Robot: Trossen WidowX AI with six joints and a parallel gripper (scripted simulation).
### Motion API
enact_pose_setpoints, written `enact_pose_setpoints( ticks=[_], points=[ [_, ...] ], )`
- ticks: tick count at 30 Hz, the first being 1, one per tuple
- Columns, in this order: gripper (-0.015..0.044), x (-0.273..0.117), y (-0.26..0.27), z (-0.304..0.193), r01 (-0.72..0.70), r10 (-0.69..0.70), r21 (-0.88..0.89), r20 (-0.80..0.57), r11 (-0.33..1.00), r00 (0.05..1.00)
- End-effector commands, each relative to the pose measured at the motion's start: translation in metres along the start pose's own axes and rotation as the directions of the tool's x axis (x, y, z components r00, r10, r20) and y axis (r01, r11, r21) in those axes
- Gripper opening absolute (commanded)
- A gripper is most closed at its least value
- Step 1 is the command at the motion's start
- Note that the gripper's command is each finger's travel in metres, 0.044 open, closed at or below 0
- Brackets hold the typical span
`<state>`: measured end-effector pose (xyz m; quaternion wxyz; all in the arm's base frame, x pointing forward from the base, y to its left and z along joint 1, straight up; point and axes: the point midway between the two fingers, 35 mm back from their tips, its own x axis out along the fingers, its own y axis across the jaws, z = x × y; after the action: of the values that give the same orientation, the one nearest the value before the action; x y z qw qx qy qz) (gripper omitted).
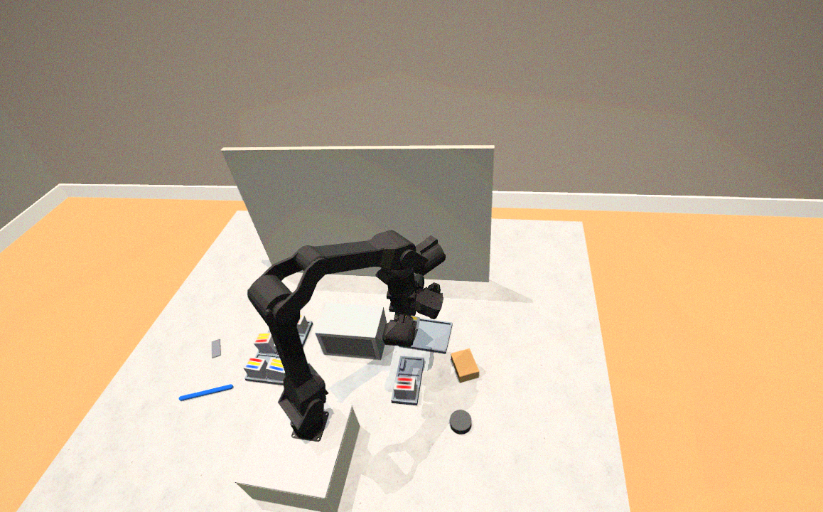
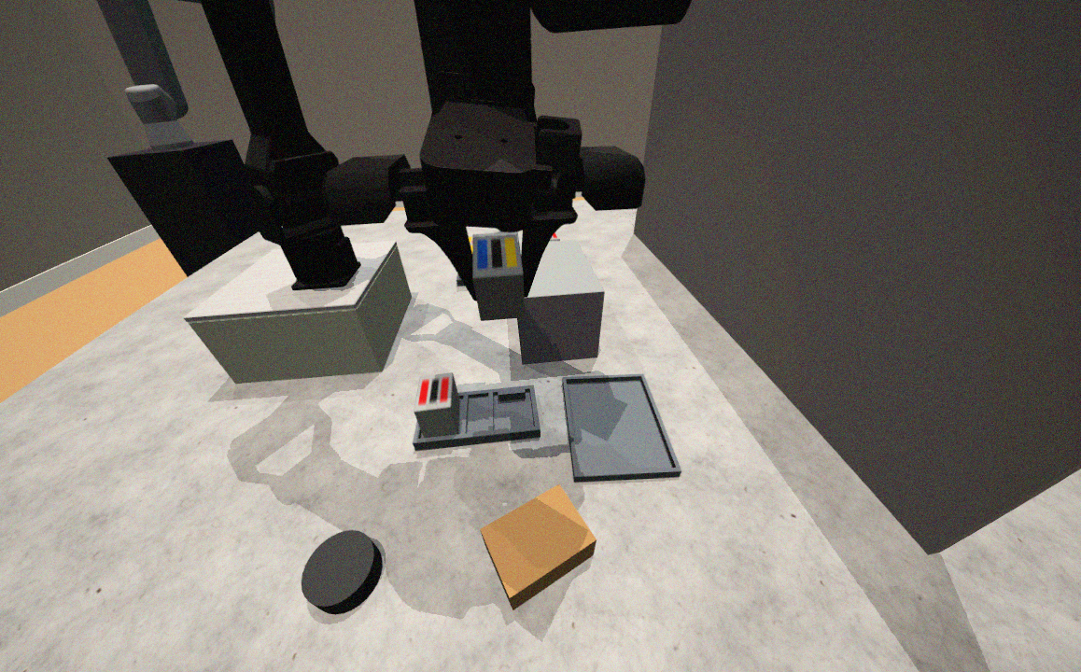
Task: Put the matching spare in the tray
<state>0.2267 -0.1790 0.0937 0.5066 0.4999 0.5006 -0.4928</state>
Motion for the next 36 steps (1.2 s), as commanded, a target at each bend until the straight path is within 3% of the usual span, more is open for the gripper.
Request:
enact_pose_setpoints(
  ticks=[1, 29, 36],
  points=[
    [0.0, -0.014, 0.0, 0.001, -0.008, 0.008, 0.0, 0.011, 1.0, 1.0],
    [0.0, -0.017, 0.101, 0.015, -0.015, 0.015, -0.001, 0.012, 1.0, 1.0],
    [0.0, -0.013, 0.104, 0.016, -0.016, 0.016, 0.0, 0.012, 1.0, 1.0]
  ],
)
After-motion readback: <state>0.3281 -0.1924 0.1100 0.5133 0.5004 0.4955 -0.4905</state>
